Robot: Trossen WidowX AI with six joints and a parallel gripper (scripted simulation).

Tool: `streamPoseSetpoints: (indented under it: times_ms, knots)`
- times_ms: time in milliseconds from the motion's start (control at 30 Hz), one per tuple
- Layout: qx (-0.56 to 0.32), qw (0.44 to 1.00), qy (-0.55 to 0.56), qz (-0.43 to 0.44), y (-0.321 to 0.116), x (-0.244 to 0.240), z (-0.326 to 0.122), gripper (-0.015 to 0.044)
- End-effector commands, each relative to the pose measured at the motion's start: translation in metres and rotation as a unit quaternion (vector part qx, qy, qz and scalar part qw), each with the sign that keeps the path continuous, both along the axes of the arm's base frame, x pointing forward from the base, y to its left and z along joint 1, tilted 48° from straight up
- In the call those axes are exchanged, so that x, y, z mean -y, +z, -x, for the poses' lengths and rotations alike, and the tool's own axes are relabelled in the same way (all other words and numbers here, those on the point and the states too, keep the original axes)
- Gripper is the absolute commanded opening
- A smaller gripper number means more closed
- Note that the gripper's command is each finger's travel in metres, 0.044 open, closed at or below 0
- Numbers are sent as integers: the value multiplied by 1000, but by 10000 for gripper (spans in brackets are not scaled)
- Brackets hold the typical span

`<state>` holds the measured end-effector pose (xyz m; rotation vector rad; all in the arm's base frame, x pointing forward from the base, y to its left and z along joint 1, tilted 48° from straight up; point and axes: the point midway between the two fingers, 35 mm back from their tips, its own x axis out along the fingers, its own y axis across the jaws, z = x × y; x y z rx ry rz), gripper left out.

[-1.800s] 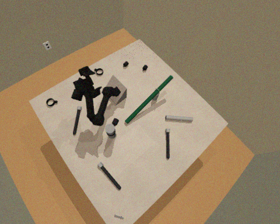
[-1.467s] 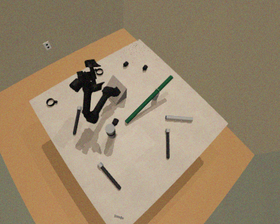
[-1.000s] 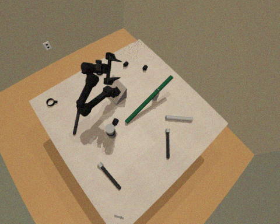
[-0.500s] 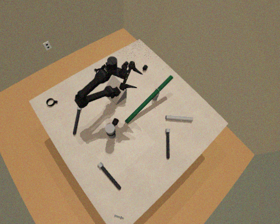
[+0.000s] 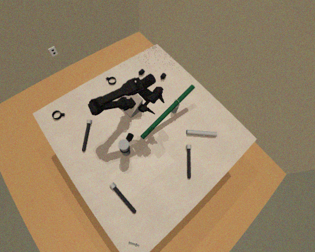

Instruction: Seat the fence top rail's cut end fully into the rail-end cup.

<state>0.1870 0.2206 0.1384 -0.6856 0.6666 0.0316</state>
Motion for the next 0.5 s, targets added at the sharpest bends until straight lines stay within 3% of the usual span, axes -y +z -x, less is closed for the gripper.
streamPoseSetpoints:
  times_ms: [0, 467]
  knots:
    - [-62, 975, -178, 116, -13, 66, -18, 440]
    - [-65, 975, -175, 119, -13, 67, -18, 440]
